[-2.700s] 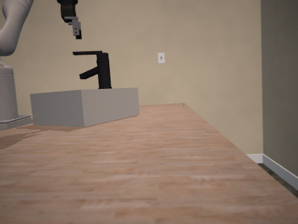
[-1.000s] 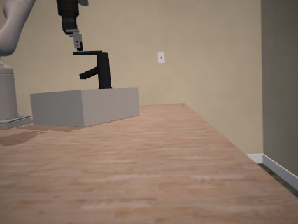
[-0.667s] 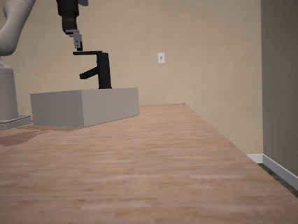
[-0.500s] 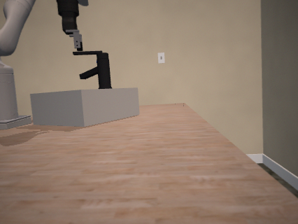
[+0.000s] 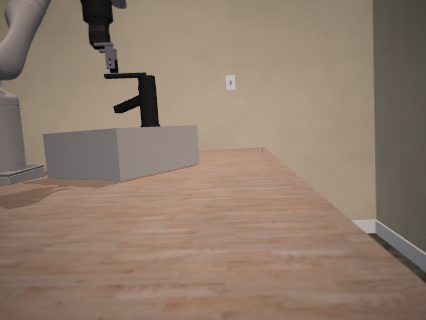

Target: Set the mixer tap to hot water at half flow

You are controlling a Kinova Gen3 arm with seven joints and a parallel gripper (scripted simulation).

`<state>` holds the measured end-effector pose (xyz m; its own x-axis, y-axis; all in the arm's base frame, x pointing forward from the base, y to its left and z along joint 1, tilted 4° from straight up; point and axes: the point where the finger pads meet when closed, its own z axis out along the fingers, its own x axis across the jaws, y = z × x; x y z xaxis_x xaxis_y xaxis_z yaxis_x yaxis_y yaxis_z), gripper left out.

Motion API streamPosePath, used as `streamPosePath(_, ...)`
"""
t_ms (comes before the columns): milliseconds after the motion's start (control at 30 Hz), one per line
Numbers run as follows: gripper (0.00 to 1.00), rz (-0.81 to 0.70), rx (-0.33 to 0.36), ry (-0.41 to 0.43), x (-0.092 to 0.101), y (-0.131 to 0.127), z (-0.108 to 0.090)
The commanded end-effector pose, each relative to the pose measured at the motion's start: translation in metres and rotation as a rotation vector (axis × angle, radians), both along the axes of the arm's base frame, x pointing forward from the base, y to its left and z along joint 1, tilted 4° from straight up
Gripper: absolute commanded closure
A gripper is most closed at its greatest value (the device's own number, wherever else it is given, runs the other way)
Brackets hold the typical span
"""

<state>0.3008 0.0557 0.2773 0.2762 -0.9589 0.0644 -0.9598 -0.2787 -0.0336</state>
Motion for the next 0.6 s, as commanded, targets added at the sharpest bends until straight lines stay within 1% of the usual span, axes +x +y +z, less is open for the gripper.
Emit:
streamPosePath(0, 0.00, 0.000, 0.000, -0.001, 0.0002, -0.0001, 0.0003)
streamPosePath(567, 0.00, 0.000, 0.000, -0.001, 0.0004, -0.0002, -0.0030)
